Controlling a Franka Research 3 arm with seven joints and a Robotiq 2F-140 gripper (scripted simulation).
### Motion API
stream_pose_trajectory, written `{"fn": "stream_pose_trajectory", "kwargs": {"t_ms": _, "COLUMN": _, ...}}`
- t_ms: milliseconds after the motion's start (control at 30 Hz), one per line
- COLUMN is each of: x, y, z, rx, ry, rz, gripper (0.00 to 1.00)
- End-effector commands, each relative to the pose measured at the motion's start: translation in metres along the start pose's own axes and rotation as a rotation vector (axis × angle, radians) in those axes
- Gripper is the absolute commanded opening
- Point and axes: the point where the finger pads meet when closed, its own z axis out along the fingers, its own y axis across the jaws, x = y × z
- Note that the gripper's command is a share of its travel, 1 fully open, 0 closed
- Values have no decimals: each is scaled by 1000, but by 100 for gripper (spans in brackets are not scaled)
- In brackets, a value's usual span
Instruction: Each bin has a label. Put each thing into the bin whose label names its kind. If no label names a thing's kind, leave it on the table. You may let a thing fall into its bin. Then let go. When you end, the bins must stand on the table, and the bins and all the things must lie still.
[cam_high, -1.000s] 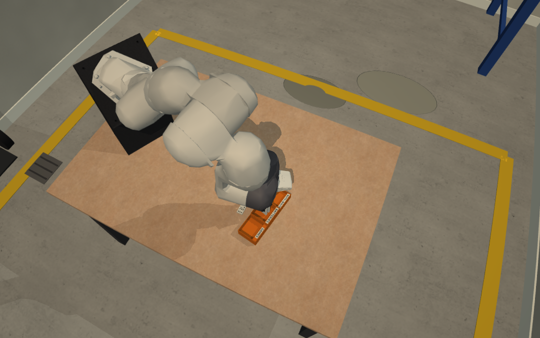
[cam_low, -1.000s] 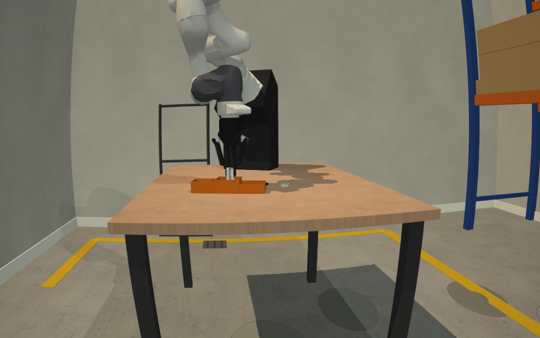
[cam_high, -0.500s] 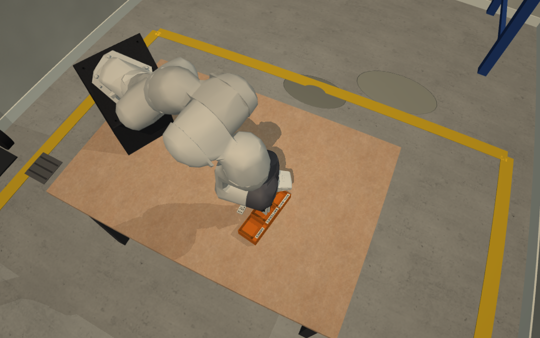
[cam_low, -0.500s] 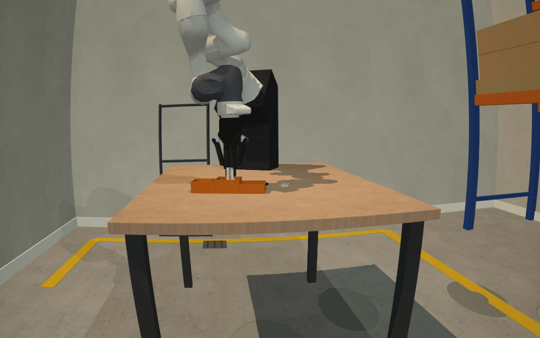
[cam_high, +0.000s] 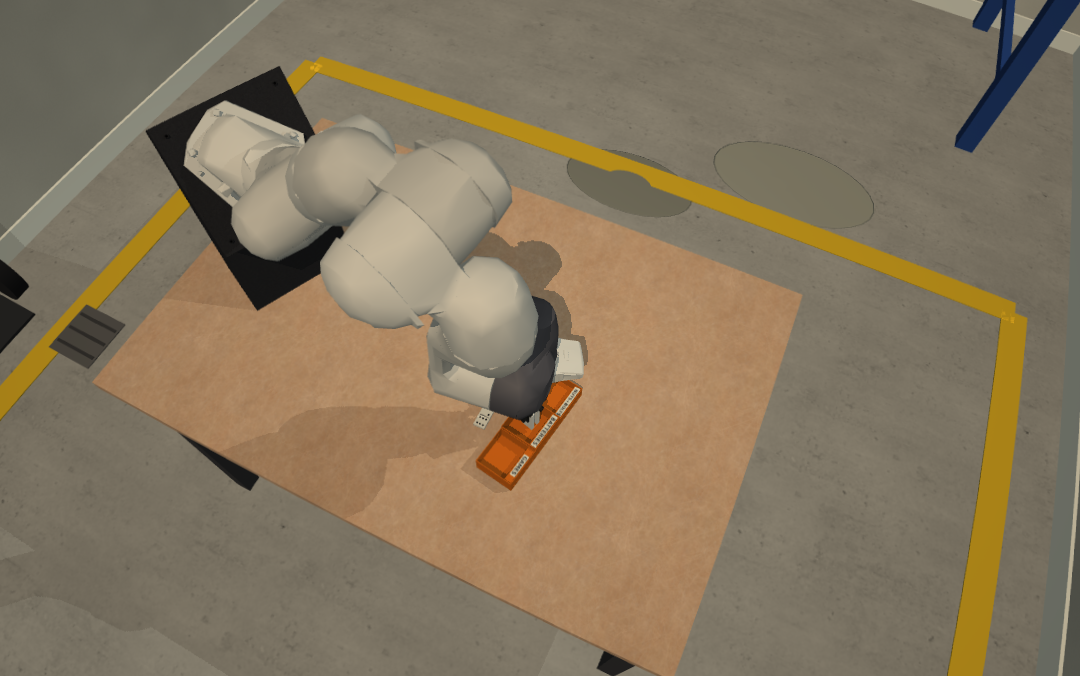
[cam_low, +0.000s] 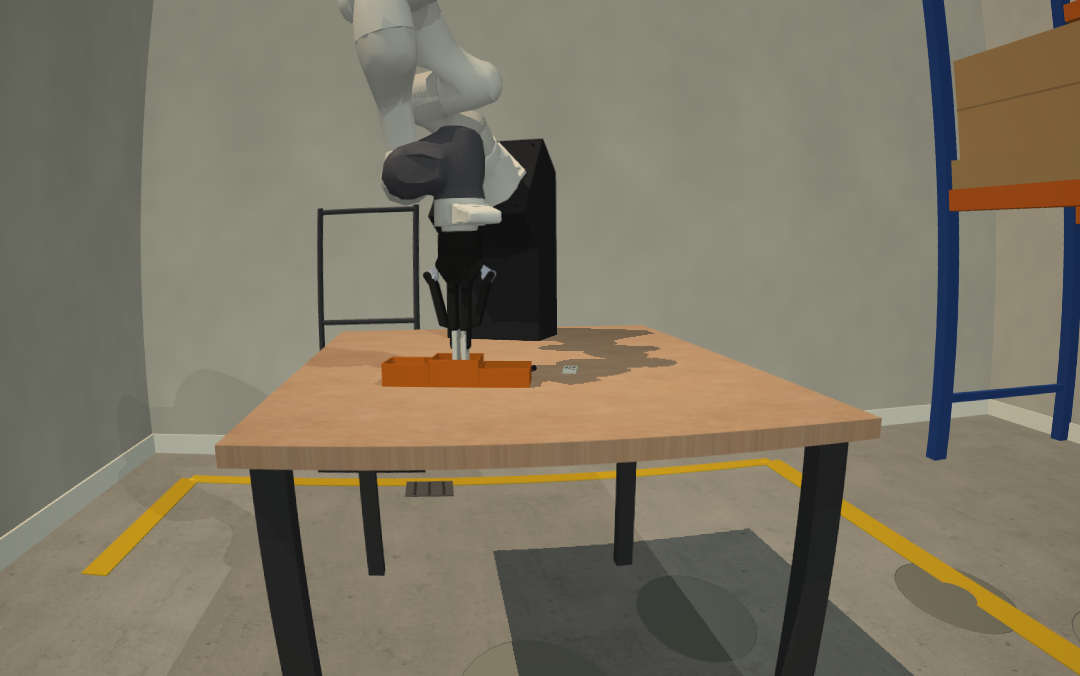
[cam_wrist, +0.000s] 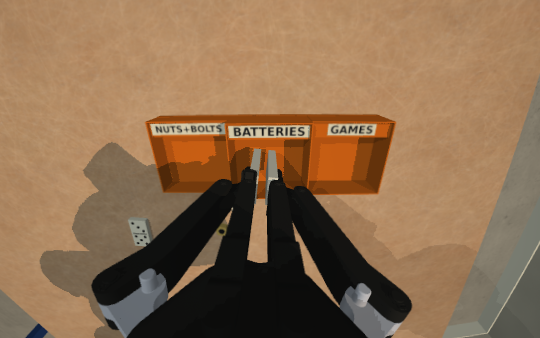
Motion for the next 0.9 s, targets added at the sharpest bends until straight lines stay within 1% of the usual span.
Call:
{"fn": "stream_pose_trajectory", "kwargs": {"t_ms": 0, "x": 0, "y": 0, "z": -4, "rx": 0, "ry": -1, "rz": -8, "gripper": 5}}
{"fn": "stream_pose_trajectory", "kwargs": {"t_ms": 433, "x": 0, "y": 0, "z": -20, "rx": 0, "ry": -1, "rz": -8, "gripper": 5}}
{"fn": "stream_pose_trajectory", "kwargs": {"t_ms": 533, "x": 0, "y": 0, "z": -32, "rx": 0, "ry": -1, "rz": -8, "gripper": 5}}
{"fn": "stream_pose_trajectory", "kwargs": {"t_ms": 600, "x": 0, "y": 0, "z": -32, "rx": 0, "ry": -1, "rz": -8, "gripper": 5}}
{"fn": "stream_pose_trajectory", "kwargs": {"t_ms": 767, "x": 0, "y": 0, "z": -51, "rx": 0, "ry": -1, "rz": -8, "gripper": 5}}
{"fn": "stream_pose_trajectory", "kwargs": {"t_ms": 867, "x": 0, "y": 0, "z": -51, "rx": 0, "ry": -1, "rz": -8, "gripper": 5}}
